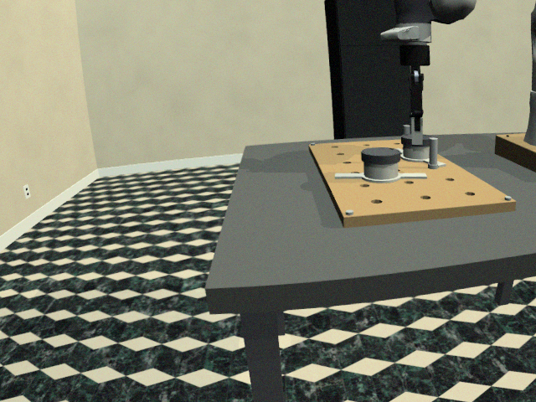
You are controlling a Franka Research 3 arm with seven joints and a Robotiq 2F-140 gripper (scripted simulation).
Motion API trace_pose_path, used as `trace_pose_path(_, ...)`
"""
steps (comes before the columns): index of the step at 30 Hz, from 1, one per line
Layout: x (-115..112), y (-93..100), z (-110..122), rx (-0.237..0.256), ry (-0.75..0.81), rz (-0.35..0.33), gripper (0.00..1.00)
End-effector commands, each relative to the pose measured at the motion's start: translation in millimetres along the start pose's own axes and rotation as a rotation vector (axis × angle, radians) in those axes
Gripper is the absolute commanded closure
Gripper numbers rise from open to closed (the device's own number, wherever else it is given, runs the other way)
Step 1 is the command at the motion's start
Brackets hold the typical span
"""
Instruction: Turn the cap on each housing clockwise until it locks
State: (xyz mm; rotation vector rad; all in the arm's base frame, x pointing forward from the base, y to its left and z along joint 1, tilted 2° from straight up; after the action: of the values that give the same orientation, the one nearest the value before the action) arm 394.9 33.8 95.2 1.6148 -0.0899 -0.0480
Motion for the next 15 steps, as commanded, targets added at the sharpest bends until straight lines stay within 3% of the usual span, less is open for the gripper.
trace_pose_path(1, -1.1, -1.0, -0.4, -0.009, -0.082, -0.004, 0.9)
trace_pose_path(6, -1.1, -1.0, -0.4, -0.009, -0.131, -0.004, 0.9)
trace_pose_path(15, -1.1, -1.0, -0.4, -0.009, -0.352, -0.003, 0.9)
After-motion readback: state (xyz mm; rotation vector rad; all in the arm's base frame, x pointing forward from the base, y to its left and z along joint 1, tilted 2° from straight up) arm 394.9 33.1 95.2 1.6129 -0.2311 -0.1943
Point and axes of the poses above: the point where the finger pads meet when closed, its own y axis back along the fingers, its own z axis across the jaws, x = y × z, the point moved 5 cm from there along y, back along the fingers, and after that the axes turned 3 degrees about y, right-handed, at the moved point
